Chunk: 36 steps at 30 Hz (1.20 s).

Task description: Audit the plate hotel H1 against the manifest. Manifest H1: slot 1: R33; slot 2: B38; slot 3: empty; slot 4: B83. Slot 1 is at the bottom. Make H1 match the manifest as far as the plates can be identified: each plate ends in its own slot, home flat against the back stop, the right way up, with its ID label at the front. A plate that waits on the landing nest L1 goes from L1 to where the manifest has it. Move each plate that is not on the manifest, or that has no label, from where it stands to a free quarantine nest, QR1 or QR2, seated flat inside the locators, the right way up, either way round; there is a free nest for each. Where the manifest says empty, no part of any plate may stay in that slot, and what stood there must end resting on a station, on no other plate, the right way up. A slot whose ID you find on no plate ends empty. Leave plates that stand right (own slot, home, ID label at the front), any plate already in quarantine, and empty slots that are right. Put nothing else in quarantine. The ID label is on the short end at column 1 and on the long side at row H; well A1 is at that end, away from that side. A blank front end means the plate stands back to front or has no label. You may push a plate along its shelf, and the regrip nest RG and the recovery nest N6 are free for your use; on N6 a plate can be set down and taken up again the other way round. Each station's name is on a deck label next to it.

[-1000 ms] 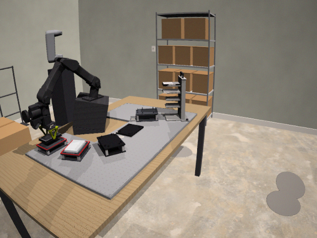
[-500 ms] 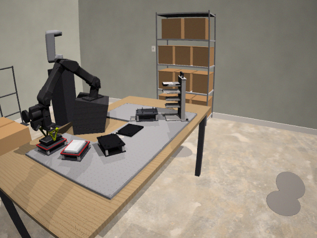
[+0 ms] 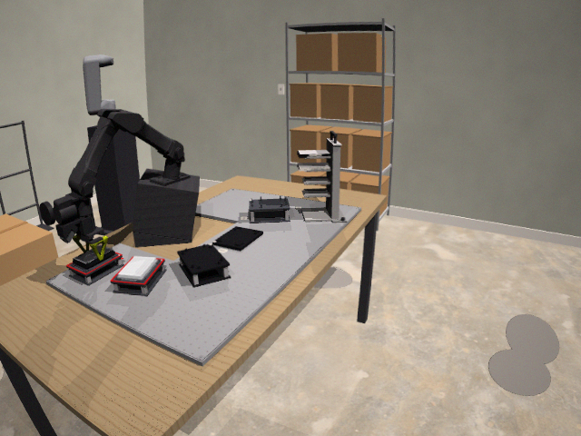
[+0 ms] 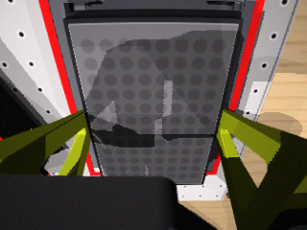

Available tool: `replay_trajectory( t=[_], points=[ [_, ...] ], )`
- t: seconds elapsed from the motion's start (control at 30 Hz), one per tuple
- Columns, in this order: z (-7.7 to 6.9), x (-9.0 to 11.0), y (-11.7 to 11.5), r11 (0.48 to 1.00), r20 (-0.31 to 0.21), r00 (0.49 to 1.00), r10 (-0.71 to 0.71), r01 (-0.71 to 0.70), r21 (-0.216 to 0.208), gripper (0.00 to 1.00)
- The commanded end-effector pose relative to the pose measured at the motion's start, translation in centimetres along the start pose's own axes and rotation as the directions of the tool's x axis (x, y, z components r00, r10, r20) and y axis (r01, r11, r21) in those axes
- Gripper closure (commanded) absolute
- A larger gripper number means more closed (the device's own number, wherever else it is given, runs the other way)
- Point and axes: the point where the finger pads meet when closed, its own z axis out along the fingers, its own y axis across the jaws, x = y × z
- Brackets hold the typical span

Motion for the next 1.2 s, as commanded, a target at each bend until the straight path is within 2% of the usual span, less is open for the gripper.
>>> replay_trajectory(
  t=[0.0,0.5,0.53,0.57,1.03,1.07,1.17],
  points=[
    [-0.1,-1.5,0.3,1.0,0.036,0.999,-0.009,0.009,-0.002,0.14],
    [0.8,-1.6,0.4,1.0,0.037,0.999,-0.01,0.01,-0.002,0.14],
    [0.4,-1.0,0.1,1.0,0.022,1.0,-0.003,0.003,-0.001,0.14],
    [0.4,-1.0,0.1,1.0,0.022,1.0,-0.003,0.003,-0.001,0.0],
    [0.4,-1.0,0.1,1.0,0.022,1.0,-0.003,0.003,-0.001,0.0],
    [-1.1,-2.0,0.4,1.0,0.049,0.999,-0.007,0.008,-0.003,0.0],
    [-1.9,-1.4,-0.1,1.0,0.038,0.999,-0.001,0.002,-0.004,0.0]
  ],
)
